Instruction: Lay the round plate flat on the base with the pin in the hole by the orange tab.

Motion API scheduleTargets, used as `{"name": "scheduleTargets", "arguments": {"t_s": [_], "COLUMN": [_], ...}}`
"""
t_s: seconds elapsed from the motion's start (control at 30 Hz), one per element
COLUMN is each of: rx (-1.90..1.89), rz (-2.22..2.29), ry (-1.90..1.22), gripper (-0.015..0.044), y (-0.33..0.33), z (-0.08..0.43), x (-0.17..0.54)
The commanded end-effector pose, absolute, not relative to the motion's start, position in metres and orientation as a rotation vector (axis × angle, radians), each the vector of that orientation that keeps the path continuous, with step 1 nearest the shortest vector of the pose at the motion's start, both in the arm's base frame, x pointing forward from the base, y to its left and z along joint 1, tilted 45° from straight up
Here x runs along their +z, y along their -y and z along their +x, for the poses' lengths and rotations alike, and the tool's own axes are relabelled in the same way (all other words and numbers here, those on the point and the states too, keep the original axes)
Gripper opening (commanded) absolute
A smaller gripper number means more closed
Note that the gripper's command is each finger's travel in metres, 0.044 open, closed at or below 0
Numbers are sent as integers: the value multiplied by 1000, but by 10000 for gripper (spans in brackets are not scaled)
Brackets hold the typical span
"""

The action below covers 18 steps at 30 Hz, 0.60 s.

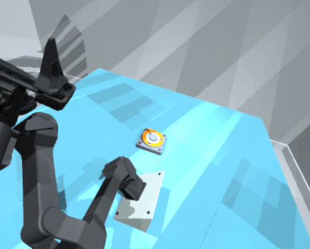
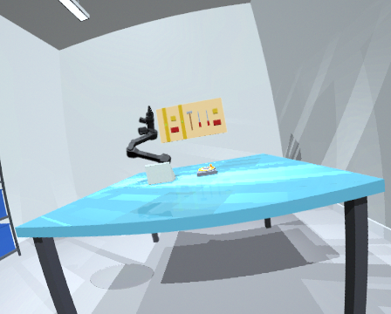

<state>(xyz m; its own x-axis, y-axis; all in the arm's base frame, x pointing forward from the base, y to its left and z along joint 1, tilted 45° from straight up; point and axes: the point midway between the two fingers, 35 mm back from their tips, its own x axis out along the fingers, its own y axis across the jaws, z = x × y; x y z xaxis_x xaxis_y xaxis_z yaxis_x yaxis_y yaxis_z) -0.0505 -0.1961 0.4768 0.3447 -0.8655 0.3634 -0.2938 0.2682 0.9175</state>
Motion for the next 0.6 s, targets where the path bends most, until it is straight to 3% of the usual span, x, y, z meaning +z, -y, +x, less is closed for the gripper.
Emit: {"name": "scheduleTargets", "arguments": {"t_s": [0.0,0.3,0.47,0.57], "rx": [-549,-453,-360,-362], "rz": [1269,669,269,152], "ry": [1205,1048,835,763], "gripper": [374,137,6,0], "y": [194,104,41,31], "z": [-48,50,141,166], "x": [480,554,565,558]}}
